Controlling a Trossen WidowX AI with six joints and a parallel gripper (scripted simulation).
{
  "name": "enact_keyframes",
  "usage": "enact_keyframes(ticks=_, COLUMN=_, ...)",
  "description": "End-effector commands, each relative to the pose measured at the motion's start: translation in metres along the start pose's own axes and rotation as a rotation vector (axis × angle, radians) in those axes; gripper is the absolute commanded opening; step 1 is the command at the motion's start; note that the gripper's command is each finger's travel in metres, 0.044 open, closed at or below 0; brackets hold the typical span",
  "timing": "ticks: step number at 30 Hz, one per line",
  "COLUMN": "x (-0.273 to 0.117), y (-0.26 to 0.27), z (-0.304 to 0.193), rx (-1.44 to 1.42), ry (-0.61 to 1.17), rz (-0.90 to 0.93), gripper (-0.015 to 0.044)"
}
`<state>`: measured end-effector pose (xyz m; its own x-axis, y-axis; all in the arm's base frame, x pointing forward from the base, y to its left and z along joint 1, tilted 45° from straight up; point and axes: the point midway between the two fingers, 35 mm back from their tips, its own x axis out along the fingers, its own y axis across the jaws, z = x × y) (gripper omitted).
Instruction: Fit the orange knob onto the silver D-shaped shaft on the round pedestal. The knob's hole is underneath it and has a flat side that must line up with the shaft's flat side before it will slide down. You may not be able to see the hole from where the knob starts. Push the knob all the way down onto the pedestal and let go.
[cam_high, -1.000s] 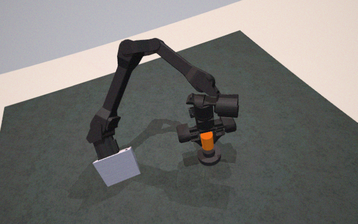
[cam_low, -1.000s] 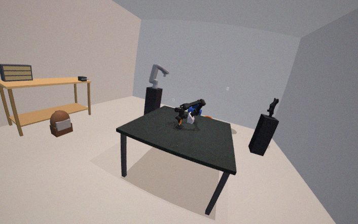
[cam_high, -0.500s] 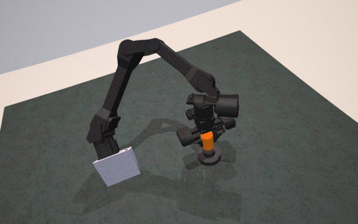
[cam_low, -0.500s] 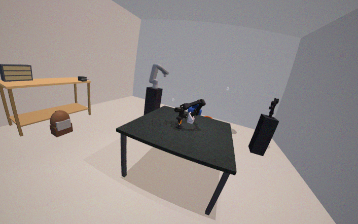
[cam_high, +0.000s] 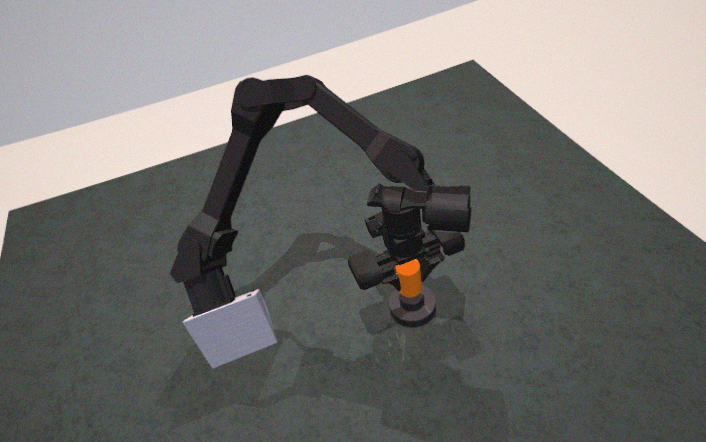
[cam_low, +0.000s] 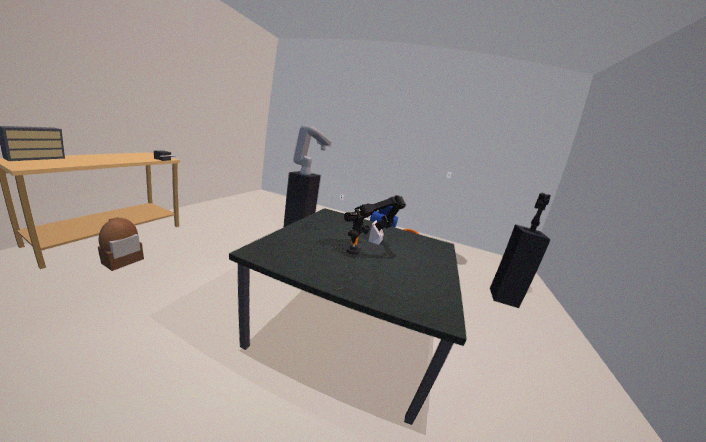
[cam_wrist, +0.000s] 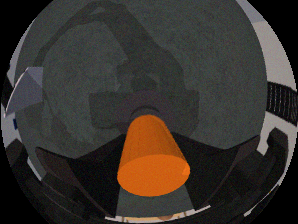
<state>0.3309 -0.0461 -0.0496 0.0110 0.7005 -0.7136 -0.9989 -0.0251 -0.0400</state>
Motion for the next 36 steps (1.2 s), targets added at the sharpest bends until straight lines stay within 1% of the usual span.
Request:
enact_keyframes(ticks=1, x=-0.0029, y=-0.0003, z=0.0000, rx=-0.005, ry=0.000, rz=-0.001, gripper=0.0000)
enact_keyframes(ticks=6, x=-0.0045, y=-0.0009, z=-0.0001, rx=-0.031, ry=0.000, rz=-0.001, gripper=0.0000)
enact_keyframes(ticks=12, x=-0.0024, y=-0.0002, z=-0.0011, rx=-0.214, ry=0.000, rz=-0.001, gripper=0.0000)
enact_keyframes(ticks=31, x=0.0006, y=-0.0003, z=0.0000, rx=-0.214, ry=0.000, rz=-0.001, gripper=0.0000)
enact_keyframes(ticks=36, x=-0.0041, y=-0.0007, z=0.0000, rx=-0.214, ry=0.000, rz=-0.001, gripper=0.0000)
